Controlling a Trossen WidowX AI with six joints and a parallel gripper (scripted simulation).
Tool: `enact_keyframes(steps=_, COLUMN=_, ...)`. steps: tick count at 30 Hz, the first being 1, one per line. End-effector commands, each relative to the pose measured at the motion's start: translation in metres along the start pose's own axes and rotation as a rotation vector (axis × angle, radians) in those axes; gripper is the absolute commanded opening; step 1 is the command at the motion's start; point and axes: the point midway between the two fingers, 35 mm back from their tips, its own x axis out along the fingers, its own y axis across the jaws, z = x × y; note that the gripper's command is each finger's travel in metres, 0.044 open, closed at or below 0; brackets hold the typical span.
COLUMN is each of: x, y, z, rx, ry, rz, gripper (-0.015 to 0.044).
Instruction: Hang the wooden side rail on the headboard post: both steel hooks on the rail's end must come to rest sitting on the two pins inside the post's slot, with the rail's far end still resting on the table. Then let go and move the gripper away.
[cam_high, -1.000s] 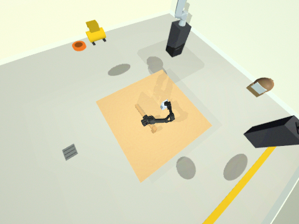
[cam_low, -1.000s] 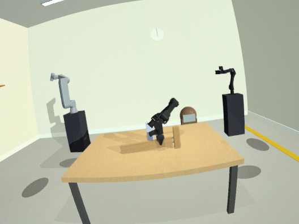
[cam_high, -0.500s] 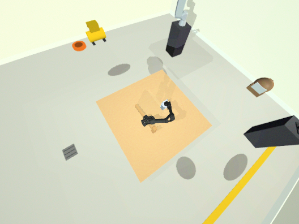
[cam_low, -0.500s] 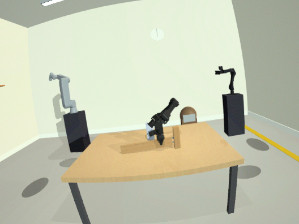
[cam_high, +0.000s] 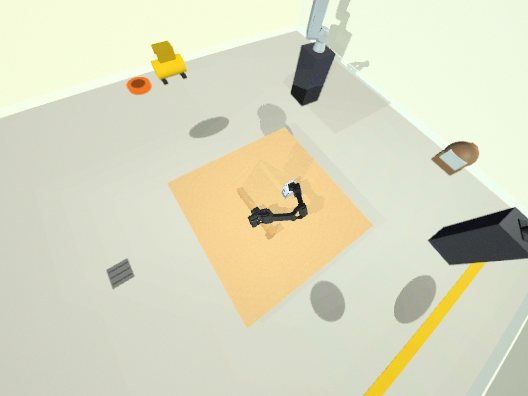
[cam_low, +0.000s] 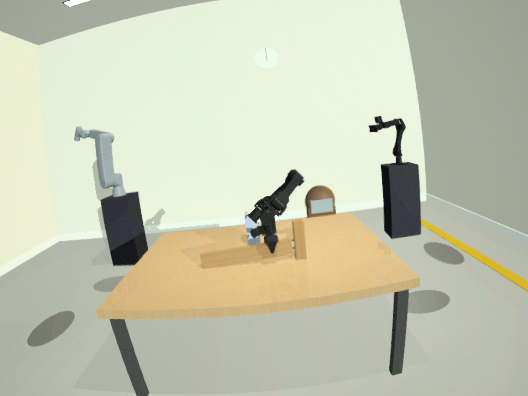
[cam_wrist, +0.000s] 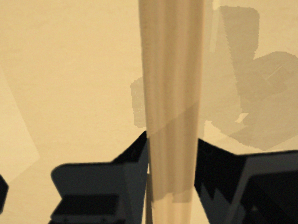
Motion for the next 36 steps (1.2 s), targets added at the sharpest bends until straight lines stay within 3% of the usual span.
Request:
enact_keyframes(steps=1, x=-0.003, y=0.0015, z=-0.0007, rx=0.002, ry=0.001, rz=0.009, gripper=0.0)
enact_keyframes(steps=36, x=-0.0037, y=0.0018, z=-0.0049, rx=0.002, ry=0.001, rz=0.01, gripper=0.0)
